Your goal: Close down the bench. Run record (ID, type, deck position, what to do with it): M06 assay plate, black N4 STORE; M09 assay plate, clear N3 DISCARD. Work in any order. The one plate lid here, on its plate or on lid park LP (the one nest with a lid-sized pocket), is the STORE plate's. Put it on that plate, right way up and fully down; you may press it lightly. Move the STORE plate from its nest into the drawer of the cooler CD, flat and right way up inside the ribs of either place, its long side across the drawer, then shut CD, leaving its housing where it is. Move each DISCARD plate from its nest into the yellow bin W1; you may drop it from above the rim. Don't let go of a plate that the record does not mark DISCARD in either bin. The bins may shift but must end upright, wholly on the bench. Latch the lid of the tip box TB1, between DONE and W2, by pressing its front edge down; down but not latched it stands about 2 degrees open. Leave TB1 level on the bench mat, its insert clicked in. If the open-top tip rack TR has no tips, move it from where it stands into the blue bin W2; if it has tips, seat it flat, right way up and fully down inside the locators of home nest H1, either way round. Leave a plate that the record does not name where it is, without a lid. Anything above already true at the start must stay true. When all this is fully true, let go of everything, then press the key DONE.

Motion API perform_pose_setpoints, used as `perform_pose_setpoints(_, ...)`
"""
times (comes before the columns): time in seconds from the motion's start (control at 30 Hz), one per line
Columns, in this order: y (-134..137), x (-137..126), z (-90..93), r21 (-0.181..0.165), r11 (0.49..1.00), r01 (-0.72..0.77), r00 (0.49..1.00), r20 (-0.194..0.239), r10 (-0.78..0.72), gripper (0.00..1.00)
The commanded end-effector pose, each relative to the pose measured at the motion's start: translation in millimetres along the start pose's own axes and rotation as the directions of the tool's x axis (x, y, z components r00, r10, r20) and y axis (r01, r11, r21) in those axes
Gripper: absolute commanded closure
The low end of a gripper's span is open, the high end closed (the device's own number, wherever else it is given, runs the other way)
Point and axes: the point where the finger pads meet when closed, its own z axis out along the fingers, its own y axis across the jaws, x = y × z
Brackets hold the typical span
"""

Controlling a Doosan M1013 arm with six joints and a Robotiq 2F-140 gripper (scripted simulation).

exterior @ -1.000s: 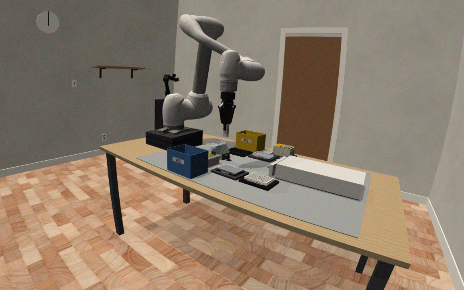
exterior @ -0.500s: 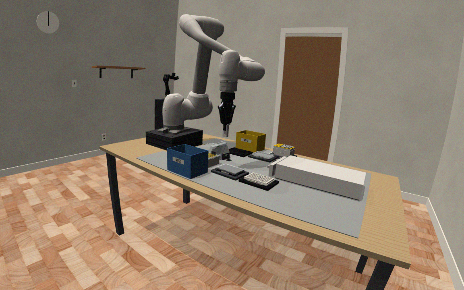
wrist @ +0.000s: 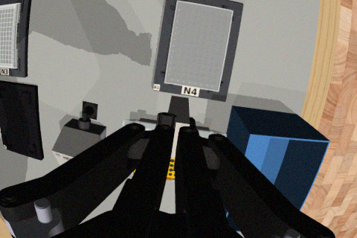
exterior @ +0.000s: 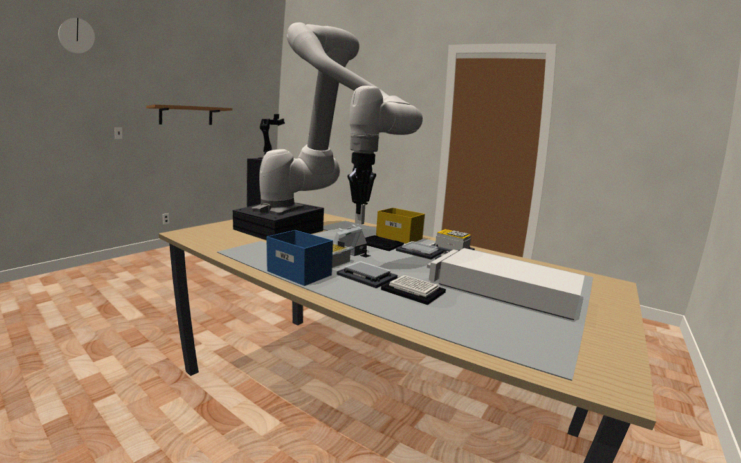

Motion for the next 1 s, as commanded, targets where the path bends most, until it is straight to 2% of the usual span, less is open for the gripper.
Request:
perform_pose_setpoints(0.0,0.0,0.0,6.6,0.0,1.0,0.0,1.0,0.0,0.0,1.0)
perform_pose_setpoints(0.97,0.0,0.0,48.3,0.0,1.0,0.0,1.0,0.0,0.0,1.0)
